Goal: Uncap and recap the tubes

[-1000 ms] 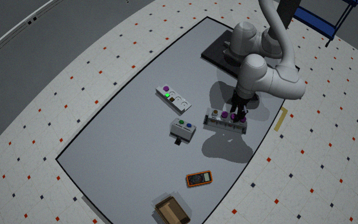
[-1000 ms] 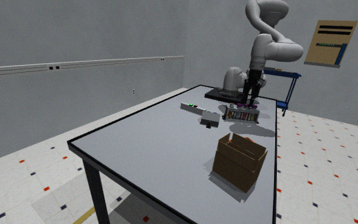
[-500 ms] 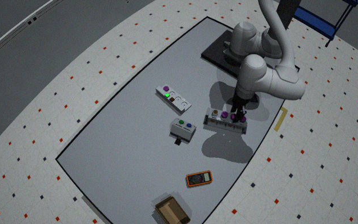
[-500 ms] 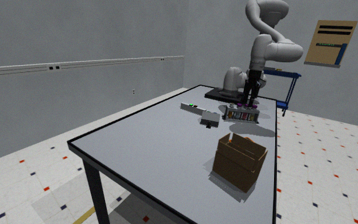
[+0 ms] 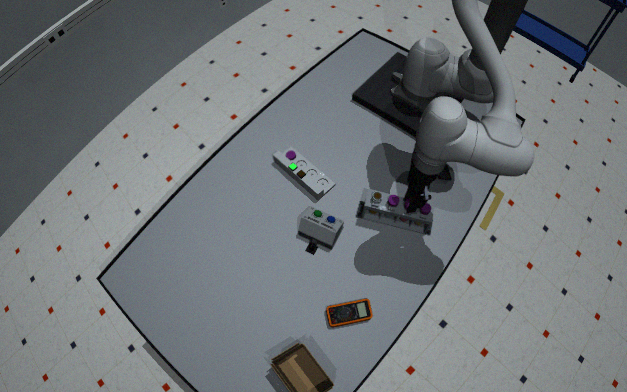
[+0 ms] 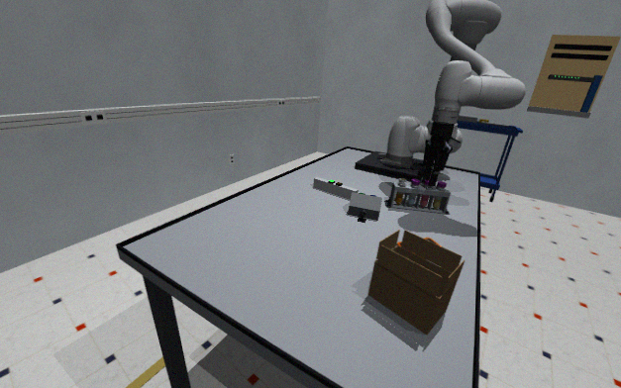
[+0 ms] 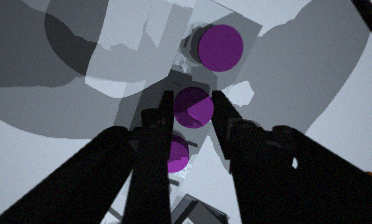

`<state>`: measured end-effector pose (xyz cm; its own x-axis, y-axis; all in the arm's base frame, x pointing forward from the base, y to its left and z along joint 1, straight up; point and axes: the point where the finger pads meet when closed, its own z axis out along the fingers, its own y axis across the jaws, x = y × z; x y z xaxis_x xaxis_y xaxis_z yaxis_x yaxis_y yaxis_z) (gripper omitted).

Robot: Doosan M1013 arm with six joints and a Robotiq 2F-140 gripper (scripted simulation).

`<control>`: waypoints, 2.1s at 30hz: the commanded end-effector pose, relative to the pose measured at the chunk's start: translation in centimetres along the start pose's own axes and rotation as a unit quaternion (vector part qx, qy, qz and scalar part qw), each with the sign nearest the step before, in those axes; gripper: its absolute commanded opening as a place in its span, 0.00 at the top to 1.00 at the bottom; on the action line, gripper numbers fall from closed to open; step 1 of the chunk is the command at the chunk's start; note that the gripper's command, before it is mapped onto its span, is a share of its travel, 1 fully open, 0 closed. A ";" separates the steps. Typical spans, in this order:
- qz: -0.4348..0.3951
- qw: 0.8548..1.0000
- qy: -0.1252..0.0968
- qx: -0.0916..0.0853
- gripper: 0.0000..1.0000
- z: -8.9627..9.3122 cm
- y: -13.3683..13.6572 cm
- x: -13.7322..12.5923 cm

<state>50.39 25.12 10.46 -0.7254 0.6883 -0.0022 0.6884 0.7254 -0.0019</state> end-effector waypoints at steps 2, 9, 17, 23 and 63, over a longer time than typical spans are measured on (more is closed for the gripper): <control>0.000 1.000 0.000 -0.001 0.70 -0.1 0.0 0.0; 0.000 1.000 0.000 -0.001 0.70 -0.1 0.0 0.0; 0.083 0.997 0.000 -0.001 0.70 0.0 0.0 0.0; 0.166 0.986 0.000 -0.001 0.70 0.0 0.0 0.0; 0.250 0.968 0.000 -0.001 0.59 0.0 0.0 0.0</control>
<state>50.39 25.13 10.40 -0.1638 0.9865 -0.0090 0.9865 0.1638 0.0012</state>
